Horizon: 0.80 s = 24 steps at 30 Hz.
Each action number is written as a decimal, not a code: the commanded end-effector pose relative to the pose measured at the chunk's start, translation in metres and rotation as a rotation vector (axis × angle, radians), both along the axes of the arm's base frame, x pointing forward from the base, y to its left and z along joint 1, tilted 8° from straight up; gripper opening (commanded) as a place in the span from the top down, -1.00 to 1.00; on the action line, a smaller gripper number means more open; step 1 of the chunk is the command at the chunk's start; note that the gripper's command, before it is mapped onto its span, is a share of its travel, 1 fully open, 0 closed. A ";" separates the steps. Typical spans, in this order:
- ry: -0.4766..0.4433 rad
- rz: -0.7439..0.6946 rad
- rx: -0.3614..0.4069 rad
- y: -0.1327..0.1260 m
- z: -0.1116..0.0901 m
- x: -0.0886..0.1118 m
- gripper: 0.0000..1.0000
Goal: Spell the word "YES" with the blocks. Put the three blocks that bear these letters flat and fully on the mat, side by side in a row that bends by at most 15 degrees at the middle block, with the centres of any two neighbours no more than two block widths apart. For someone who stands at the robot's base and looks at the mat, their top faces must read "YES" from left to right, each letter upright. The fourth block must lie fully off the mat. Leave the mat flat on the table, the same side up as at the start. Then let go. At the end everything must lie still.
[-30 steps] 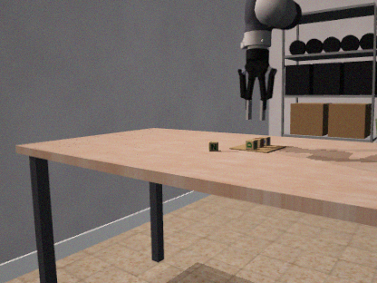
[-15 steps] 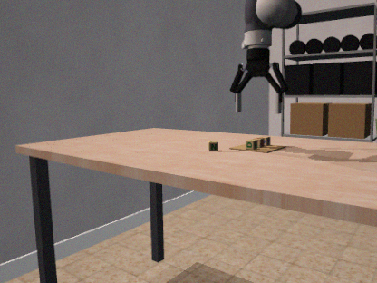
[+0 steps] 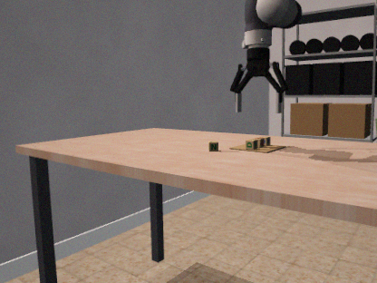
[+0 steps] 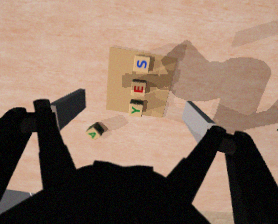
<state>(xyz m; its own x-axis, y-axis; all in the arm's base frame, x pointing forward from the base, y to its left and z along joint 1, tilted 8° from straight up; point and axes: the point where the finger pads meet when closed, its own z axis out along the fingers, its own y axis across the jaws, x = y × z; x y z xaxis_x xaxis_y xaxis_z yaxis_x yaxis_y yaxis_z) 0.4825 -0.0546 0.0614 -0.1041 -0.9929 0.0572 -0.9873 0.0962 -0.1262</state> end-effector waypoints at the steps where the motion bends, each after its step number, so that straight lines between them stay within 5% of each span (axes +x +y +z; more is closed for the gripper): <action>1: 0.002 -0.009 0.000 0.000 0.004 -0.002 -1.00; 24: 0.002 -0.009 0.000 0.005 0.069 -0.009 -1.00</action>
